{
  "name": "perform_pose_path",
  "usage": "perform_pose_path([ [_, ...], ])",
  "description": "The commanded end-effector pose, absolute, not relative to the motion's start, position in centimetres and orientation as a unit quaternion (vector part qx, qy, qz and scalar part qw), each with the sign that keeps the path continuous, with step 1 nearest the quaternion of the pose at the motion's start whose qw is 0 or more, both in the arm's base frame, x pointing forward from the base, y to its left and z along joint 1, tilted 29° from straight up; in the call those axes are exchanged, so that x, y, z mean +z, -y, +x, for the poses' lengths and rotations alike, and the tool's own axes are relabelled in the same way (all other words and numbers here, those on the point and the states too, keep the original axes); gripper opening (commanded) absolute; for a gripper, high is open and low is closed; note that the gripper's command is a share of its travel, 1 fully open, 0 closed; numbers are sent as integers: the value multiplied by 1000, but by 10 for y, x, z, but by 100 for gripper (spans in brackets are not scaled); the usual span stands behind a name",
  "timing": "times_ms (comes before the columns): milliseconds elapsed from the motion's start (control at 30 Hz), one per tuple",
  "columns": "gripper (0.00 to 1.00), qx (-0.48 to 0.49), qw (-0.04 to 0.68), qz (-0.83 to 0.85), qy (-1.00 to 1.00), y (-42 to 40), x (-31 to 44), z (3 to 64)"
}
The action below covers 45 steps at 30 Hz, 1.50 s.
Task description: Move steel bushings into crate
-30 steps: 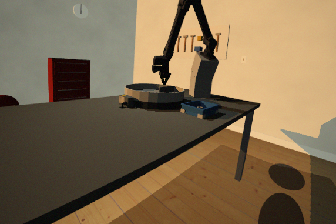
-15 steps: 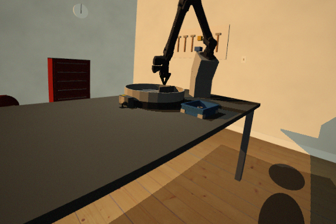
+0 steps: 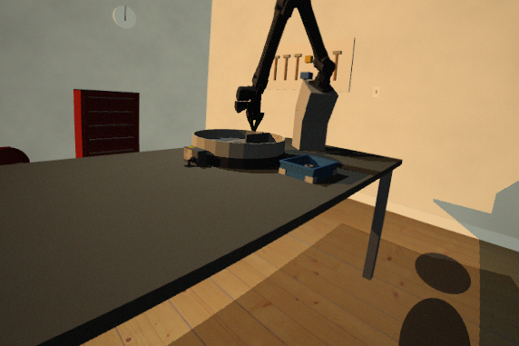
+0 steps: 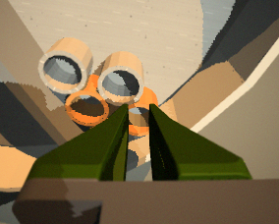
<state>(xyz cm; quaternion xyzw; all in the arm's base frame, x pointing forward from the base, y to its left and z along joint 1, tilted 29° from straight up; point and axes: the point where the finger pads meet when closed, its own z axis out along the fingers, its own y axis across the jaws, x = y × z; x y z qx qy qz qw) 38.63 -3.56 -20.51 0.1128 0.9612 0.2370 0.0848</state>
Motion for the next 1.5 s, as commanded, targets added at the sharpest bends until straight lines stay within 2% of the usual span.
perform_pose_path([
  [0, 13, 232, 103, 122, -959, 49, -192, 399],
  [1467, 13, 232, 104, 122, -959, 50, -190, 401],
])
